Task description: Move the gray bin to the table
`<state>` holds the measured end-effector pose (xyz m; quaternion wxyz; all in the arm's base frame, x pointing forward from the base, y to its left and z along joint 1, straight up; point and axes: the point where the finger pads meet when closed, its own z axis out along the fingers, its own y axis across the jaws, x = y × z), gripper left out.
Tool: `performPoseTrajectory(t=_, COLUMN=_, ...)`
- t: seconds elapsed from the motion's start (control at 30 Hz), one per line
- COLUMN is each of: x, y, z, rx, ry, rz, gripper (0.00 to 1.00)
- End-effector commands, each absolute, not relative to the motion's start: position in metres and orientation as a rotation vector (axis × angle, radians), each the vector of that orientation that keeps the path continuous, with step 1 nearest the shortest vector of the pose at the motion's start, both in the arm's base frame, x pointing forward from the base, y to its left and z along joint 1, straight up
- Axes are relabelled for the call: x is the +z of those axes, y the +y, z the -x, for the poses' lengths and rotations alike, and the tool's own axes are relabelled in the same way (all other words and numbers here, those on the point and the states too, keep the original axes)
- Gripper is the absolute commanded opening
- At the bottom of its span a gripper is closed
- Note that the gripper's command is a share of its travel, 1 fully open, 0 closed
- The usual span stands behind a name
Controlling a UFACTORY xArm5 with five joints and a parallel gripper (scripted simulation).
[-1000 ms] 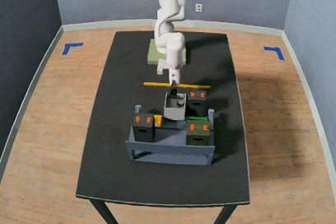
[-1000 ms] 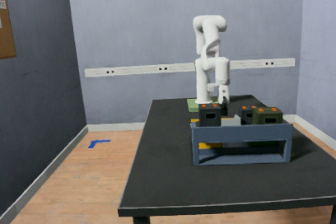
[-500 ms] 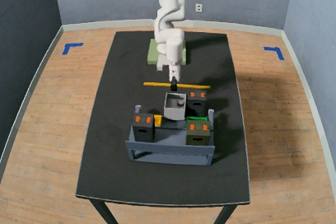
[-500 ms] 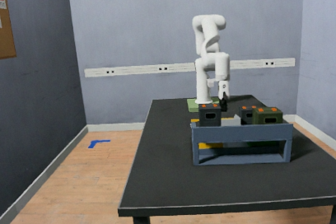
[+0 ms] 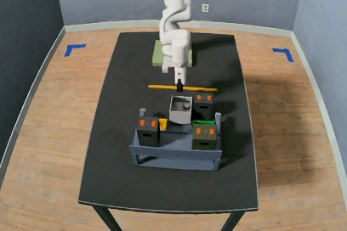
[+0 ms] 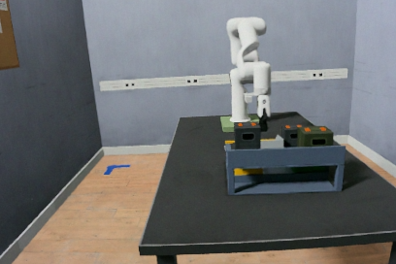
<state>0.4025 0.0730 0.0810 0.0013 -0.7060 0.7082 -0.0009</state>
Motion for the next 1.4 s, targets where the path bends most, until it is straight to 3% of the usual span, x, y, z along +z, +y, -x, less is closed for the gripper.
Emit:
performPoseTrajectory(t=0.0, x=0.084, y=0.074, z=-0.407, rx=-0.011, ry=2.223, rz=2.215, gripper=0.34)
performPoseTrajectory(t=1.37, x=0.115, y=0.080, z=-0.494, rx=-0.011, ry=2.222, rz=2.215, gripper=0.34)
